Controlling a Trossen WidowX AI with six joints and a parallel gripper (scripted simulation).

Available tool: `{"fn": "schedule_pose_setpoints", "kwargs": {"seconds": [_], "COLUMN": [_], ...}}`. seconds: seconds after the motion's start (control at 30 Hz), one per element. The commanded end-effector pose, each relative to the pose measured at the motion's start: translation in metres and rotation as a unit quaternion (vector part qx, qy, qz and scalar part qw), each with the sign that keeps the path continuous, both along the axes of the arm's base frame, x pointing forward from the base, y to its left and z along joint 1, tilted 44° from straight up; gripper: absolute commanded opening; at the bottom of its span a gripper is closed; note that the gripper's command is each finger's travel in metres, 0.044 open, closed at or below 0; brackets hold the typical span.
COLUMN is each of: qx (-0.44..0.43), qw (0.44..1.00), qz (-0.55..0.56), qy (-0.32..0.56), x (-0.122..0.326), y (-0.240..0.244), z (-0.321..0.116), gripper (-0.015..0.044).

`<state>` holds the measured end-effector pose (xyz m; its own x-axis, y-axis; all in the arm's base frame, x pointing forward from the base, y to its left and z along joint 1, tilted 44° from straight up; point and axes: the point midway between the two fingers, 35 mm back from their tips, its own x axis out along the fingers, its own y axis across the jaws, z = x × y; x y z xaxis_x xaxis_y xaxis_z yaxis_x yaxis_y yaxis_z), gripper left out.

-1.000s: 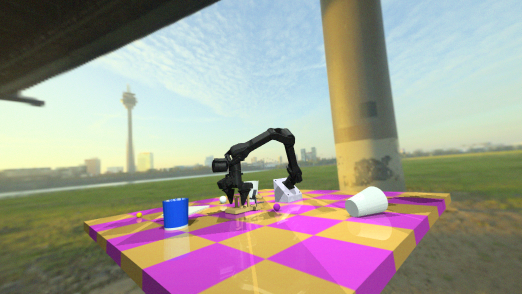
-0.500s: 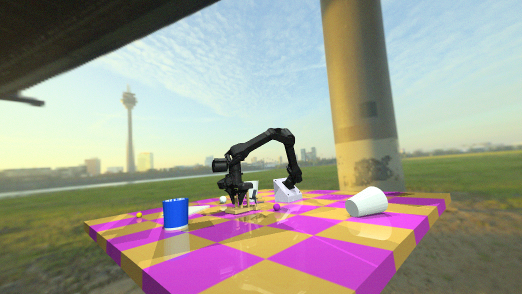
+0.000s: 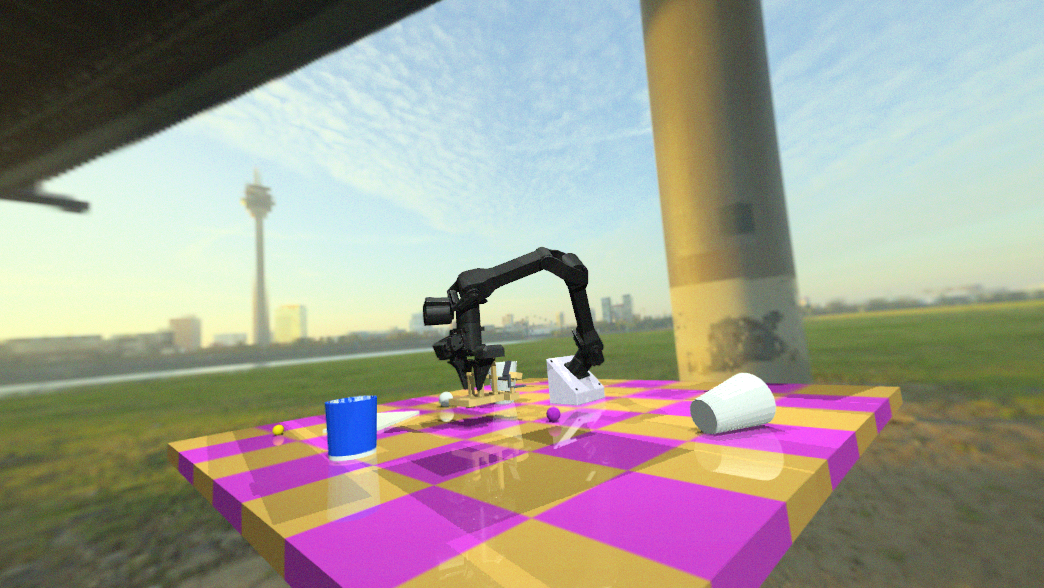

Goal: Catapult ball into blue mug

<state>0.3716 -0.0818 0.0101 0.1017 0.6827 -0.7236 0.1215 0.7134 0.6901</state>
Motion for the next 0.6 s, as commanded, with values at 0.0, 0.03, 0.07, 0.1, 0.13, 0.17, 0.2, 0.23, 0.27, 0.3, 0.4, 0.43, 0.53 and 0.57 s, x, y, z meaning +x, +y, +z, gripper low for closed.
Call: {"fn": "schedule_pose_setpoints", "kwargs": {"seconds": [0.0, 0.03, 0.07, 0.1, 0.13, 0.17, 0.2, 0.23, 0.27, 0.3, 0.4, 0.43, 0.53, 0.57], "qx": [-0.001, -0.001, -0.001, -0.001, -0.001, -0.001, -0.001, -0.001, -0.001, -0.001, -0.001, -0.001, -0.001, 0.000], "qw": [1.000, 1.000, 1.000, 1.000, 1.000, 1.000, 1.000, 1.000, 1.000, 1.000, 1.000, 1.000, 1.000, 1.000], "qz": [0.002, 0.002, 0.002, 0.002, 0.002, 0.002, 0.002, 0.002, 0.002, 0.002, 0.002, 0.002, 0.003, 0.003], "qy": [0.001, 0.001, 0.002, 0.002, 0.002, 0.002, 0.002, 0.002, 0.002, 0.002, 0.002, 0.002, 0.002, 0.002], "x": [0.000, 0.001, 0.001, 0.001, 0.001, 0.001, 0.002, 0.002, 0.002, 0.002, 0.002, 0.003, 0.003, 0.003], "y": [0.004, 0.005, 0.006, 0.007, 0.009, 0.010, 0.011, 0.012, 0.013, 0.014, 0.018, 0.019, 0.022, 0.023], "z": [-0.004, -0.005, -0.006, -0.007, -0.009, -0.010, -0.011, -0.012, -0.013, -0.014, -0.018, -0.019, -0.023, -0.024], "gripper": [0.0000, 0.0000, 0.0000, 0.0000, 0.0000, 0.0000, 0.0000, 0.0000, 0.0000, 0.0000, 0.0000, 0.0000, 0.0000, 0.0000]}}
